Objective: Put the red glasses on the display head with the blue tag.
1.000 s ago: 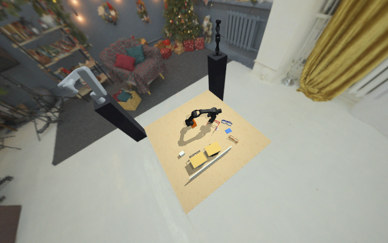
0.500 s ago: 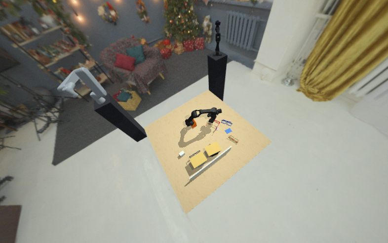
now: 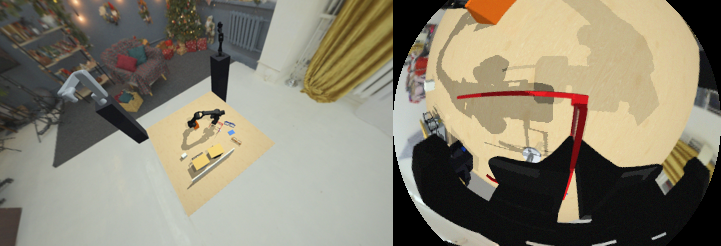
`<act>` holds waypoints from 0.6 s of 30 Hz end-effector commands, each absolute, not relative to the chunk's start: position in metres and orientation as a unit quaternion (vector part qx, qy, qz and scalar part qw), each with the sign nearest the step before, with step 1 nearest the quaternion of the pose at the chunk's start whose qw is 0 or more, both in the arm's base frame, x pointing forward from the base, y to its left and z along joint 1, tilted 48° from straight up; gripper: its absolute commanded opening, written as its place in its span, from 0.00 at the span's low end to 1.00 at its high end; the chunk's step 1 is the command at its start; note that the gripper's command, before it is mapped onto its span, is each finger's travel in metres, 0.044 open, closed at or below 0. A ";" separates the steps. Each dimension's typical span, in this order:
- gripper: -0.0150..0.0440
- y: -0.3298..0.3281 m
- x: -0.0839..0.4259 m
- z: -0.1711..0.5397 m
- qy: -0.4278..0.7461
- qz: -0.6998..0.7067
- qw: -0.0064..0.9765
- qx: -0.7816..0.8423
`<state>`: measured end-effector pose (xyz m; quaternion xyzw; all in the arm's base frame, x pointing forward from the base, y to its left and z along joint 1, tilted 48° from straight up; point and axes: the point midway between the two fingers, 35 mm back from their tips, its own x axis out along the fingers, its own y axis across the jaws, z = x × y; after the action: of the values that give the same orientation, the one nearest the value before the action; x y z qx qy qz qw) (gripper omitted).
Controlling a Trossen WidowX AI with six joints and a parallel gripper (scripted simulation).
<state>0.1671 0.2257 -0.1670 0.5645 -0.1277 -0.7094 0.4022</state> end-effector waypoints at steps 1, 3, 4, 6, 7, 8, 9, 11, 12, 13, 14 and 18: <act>0.25 0.226 0.170 -0.169 -0.128 -0.709 0.405 0.563; 0.25 0.226 0.170 -0.169 -0.128 -0.709 0.405 0.563; 0.25 0.226 0.171 -0.169 -0.128 -0.709 0.405 0.563; 0.25 0.228 0.171 -0.168 -0.128 -0.709 0.405 0.563; 0.25 0.230 0.172 -0.167 -0.128 -0.709 0.405 0.563; 0.25 0.232 0.172 -0.165 -0.128 -0.709 0.405 0.563; 0.25 0.234 0.173 -0.163 -0.127 -0.709 0.405 0.563; 0.25 0.240 0.174 -0.159 -0.127 -0.709 0.405 0.563; 0.25 0.243 0.174 -0.156 -0.127 -0.709 0.405 0.563; 0.25 0.246 0.175 -0.153 -0.127 -0.709 0.405 0.563; 0.25 0.249 0.175 -0.151 -0.127 -0.709 0.405 0.563; 0.25 0.261 0.177 -0.139 -0.127 -0.709 0.405 0.563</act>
<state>0.1767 0.2510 -0.1474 0.5634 -0.1260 -0.7078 0.4072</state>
